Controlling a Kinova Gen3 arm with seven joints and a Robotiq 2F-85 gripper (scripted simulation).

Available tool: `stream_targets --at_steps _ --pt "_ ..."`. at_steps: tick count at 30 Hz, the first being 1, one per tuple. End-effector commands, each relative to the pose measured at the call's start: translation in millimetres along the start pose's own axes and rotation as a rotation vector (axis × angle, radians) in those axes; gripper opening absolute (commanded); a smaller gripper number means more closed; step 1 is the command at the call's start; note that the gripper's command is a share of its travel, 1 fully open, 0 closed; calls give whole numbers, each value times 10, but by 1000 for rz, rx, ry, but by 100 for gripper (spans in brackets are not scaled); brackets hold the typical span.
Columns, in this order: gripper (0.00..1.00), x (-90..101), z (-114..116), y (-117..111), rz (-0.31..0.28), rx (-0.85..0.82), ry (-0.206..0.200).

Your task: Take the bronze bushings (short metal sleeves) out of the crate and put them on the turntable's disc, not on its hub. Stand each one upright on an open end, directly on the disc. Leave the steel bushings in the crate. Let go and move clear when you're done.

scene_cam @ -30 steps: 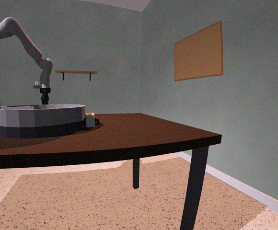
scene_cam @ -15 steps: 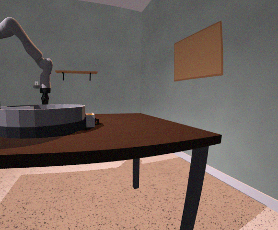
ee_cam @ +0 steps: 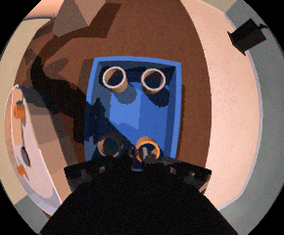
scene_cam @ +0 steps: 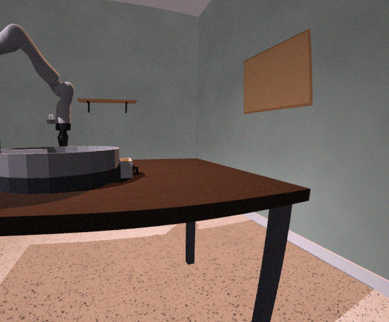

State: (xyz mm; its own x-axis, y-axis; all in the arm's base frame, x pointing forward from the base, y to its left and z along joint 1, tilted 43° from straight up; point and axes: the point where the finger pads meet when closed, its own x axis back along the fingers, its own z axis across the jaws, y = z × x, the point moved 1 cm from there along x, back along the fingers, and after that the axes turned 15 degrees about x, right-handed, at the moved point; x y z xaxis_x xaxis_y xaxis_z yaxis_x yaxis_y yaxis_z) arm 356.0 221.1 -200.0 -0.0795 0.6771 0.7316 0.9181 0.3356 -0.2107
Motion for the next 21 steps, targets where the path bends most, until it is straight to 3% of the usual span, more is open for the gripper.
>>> stream_targets --at_steps 1,21 --pt "12 6 4 5 -2 0 1" --pt "12 -223 4 6 -2 0 1"
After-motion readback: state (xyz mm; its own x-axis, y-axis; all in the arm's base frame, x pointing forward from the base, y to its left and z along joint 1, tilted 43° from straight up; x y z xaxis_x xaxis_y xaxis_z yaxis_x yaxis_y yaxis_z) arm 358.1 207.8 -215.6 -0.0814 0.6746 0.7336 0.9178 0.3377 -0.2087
